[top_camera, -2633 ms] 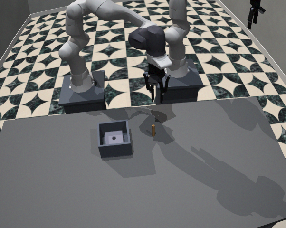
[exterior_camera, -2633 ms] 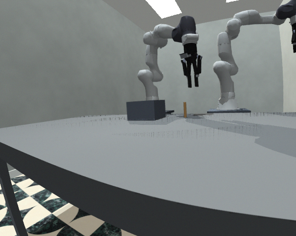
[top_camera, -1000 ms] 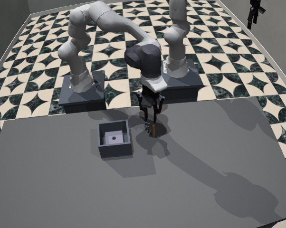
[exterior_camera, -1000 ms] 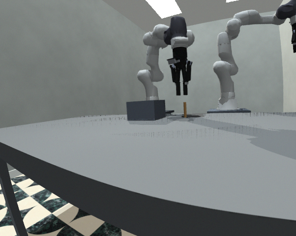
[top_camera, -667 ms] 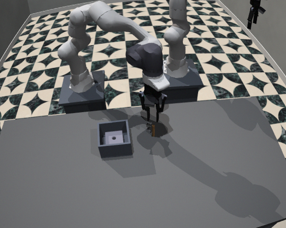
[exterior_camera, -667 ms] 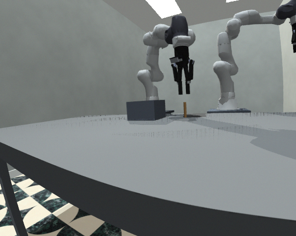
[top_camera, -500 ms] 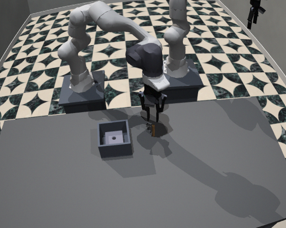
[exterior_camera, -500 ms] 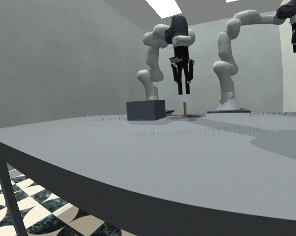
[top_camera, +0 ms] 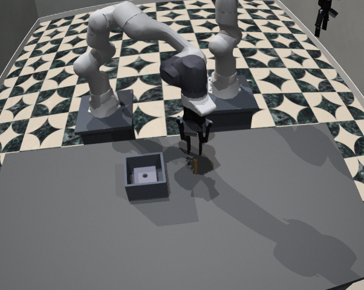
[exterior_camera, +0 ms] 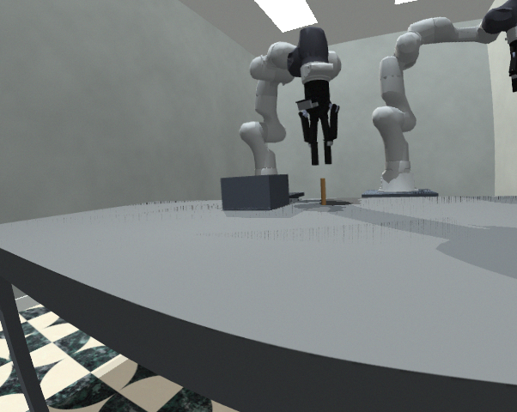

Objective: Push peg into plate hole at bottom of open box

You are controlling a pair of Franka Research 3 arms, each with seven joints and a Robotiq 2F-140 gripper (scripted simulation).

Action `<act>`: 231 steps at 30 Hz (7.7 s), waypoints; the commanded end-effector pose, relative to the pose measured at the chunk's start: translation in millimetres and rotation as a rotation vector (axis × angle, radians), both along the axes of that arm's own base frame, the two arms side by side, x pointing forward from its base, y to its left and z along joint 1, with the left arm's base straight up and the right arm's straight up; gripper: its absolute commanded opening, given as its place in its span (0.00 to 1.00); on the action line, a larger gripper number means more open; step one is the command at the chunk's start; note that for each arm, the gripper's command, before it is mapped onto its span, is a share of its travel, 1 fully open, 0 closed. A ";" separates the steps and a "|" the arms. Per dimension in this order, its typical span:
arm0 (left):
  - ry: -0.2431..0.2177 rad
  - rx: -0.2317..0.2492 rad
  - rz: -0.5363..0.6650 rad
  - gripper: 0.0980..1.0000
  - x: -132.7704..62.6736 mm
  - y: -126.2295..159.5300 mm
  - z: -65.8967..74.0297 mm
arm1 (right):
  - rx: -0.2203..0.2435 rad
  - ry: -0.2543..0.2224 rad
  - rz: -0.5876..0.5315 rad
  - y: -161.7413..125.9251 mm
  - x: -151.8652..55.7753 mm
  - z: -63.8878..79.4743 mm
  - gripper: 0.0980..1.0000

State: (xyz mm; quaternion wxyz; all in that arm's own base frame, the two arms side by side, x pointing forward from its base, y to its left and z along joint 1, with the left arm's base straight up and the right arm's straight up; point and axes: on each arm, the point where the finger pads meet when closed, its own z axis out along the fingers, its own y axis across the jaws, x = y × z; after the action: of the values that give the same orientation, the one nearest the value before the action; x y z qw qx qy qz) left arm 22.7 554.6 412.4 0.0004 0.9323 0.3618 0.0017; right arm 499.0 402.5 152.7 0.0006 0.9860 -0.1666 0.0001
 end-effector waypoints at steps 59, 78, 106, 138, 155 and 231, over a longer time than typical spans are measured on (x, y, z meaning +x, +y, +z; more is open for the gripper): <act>0.004 -0.001 0.006 1.00 -1.1 -0.5 0.6 | 0.001 0.000 0.007 0.8 1.3 -64.0 0.00; 0.004 -0.001 0.006 1.00 -1.1 -0.5 0.6 | 0.001 0.000 0.007 0.8 1.3 -64.0 0.00; 0.004 -0.001 0.006 1.00 -1.1 -0.5 0.6 | 0.001 0.000 0.007 0.8 1.3 18.3 0.00; 0.004 -0.001 0.006 1.00 -1.1 -0.5 0.6 | 0.001 0.000 0.007 -0.7 1.9 54.0 0.00; 0.004 -0.001 0.006 1.00 -1.1 -0.5 0.6 | -0.004 0.000 0.012 -133.0 30.7 54.7 0.00; 0.004 -0.001 0.006 1.00 -1.1 -0.5 0.6 | 0.001 0.000 0.007 -205.0 33.9 54.0 0.00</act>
State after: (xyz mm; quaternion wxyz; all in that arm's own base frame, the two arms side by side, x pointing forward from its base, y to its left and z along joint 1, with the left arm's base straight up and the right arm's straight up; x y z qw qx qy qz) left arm 22.7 554.5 412.4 0.0004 0.9323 0.3618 0.0017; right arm 531.8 197.5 206.7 0.0007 0.9862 -0.1656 -0.0007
